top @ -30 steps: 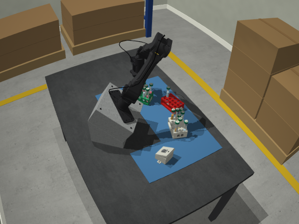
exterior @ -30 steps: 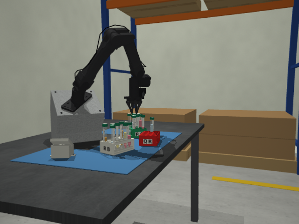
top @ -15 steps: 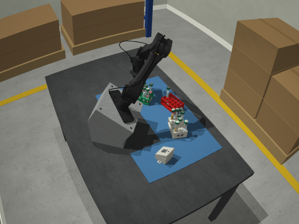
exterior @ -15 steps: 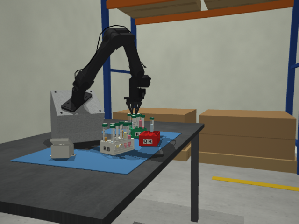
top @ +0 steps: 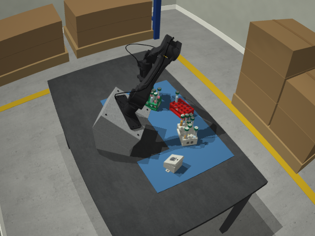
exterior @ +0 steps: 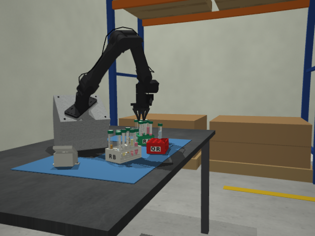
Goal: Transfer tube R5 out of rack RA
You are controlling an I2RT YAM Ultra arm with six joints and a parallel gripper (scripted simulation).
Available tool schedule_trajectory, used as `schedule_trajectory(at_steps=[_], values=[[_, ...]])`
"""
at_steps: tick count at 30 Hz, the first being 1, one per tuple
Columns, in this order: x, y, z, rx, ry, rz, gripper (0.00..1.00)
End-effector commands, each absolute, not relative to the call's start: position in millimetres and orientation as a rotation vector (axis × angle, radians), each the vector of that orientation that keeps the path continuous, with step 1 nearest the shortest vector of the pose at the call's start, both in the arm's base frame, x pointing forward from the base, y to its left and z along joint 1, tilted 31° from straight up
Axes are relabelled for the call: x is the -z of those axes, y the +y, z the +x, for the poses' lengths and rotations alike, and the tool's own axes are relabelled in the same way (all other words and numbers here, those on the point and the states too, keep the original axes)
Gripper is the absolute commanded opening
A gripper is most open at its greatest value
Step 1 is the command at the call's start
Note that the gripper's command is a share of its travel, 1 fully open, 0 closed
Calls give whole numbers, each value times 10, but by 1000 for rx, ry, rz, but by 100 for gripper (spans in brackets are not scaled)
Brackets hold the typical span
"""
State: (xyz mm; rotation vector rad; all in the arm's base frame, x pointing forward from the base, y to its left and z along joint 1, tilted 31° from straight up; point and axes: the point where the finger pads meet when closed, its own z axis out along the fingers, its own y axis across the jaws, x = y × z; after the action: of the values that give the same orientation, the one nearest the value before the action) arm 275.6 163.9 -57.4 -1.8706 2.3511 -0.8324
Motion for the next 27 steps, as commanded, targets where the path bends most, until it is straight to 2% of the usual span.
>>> schedule_trajectory(at_steps=[1,14,15,27], values=[[667,1603,2714,839,2342,-1901,30],[523,1773,2821,806,2303,-1856,30],[523,1773,2821,806,2303,-1856,0],[523,1773,2821,806,2303,-1856,0]])
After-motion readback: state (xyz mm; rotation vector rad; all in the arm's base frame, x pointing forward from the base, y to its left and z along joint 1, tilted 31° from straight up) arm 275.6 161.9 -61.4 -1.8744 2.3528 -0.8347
